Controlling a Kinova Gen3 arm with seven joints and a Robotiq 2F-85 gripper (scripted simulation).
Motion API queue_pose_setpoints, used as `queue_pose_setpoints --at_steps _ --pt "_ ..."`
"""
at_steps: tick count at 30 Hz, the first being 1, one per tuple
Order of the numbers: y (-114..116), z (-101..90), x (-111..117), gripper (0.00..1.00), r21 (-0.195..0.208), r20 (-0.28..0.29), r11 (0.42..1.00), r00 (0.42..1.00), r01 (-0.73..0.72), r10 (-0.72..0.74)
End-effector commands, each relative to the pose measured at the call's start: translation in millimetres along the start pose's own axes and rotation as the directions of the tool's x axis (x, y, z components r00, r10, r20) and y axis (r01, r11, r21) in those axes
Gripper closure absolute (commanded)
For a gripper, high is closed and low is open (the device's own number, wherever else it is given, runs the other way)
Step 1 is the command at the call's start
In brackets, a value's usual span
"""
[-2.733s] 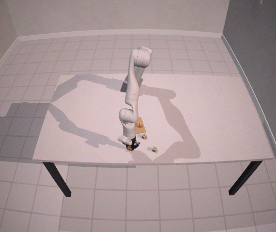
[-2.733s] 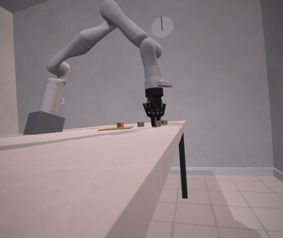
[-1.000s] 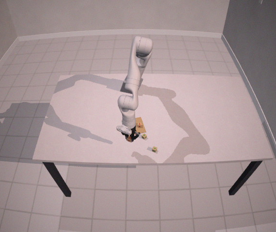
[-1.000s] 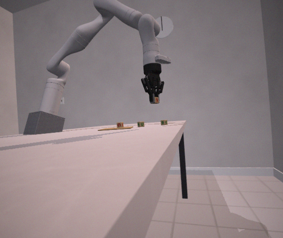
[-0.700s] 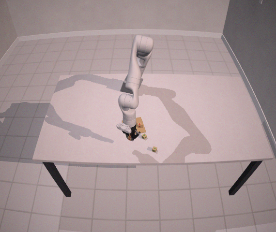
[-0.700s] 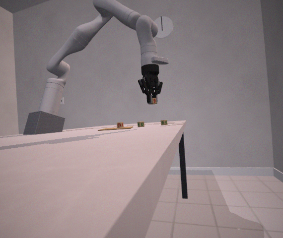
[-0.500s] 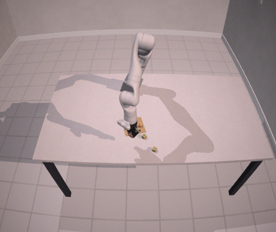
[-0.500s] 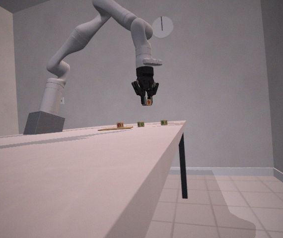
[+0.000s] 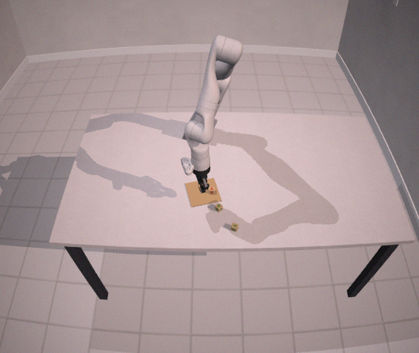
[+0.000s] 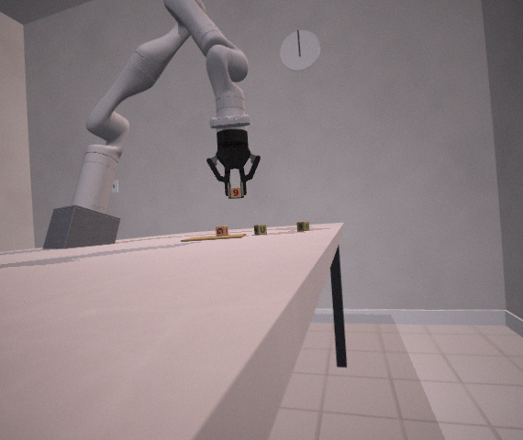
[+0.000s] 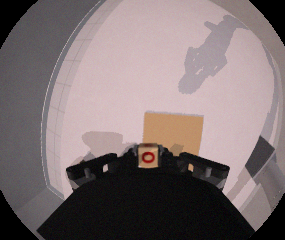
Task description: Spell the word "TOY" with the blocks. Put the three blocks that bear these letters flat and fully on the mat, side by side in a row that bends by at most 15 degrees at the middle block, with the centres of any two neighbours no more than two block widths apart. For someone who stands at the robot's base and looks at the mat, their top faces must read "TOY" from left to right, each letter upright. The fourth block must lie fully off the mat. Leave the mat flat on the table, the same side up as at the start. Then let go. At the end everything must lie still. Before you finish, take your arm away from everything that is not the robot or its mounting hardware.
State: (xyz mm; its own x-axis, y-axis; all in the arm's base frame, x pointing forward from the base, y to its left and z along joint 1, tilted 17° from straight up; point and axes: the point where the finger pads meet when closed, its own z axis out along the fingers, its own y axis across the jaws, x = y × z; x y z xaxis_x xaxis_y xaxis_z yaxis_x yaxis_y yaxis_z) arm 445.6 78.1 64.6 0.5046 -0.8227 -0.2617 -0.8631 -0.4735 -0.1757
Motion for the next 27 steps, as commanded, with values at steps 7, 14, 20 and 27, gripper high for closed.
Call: queue_pose_setpoints --at_steps 7,14,20,27 --pt "47.1 -9.1 -16.1 0.79 0.007 -0.02 0.968 0.968 -0.25 0.25" --pt "56.6 -9.8 -18.4 0.79 0.01 -0.023 0.952 0.952 -0.306 0.307" --pt "57.7 -9.9 -18.6 0.79 0.01 -0.023 0.95 0.949 -0.313 0.313" --pt "57.7 -9.9 -18.6 0.79 0.01 -0.023 0.95 0.949 -0.313 0.313"
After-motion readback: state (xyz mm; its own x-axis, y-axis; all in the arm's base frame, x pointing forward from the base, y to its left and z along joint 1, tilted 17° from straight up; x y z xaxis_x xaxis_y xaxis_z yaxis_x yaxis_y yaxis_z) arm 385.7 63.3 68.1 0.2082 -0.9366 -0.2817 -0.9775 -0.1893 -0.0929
